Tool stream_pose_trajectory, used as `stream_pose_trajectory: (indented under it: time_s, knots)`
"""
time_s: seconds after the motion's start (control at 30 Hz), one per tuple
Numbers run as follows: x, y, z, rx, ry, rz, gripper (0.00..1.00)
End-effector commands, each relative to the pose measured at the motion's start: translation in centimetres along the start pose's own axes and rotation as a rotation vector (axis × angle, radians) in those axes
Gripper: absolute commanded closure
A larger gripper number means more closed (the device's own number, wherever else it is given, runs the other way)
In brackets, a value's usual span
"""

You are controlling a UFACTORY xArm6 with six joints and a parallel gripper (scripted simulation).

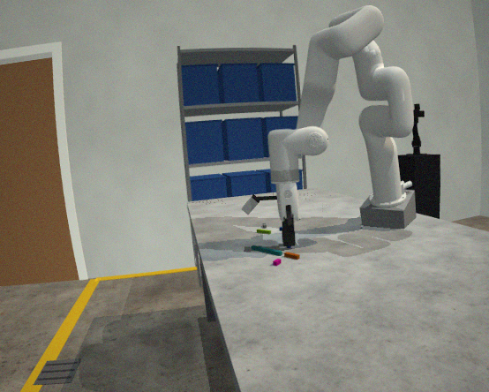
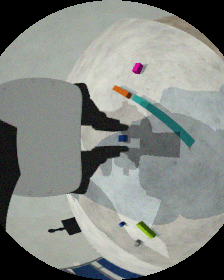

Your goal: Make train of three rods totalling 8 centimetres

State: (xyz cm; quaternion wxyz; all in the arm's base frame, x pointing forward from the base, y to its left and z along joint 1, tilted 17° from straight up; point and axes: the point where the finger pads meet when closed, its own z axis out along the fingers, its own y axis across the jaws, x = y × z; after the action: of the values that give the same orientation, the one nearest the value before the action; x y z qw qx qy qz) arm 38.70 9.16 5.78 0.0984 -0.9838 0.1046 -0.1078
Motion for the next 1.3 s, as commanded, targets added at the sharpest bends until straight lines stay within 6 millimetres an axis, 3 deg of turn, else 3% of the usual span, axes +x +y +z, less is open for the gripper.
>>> stream_pose_trajectory:
  time_s: [0.0, 1.27]
  knots:
    - [0.11, -0.05, 0.19, 0.001, 0.003, 0.0, 0.76]
    - [0.11, -0.05, 0.77, 0.001, 0.003, 0.0, 0.76]
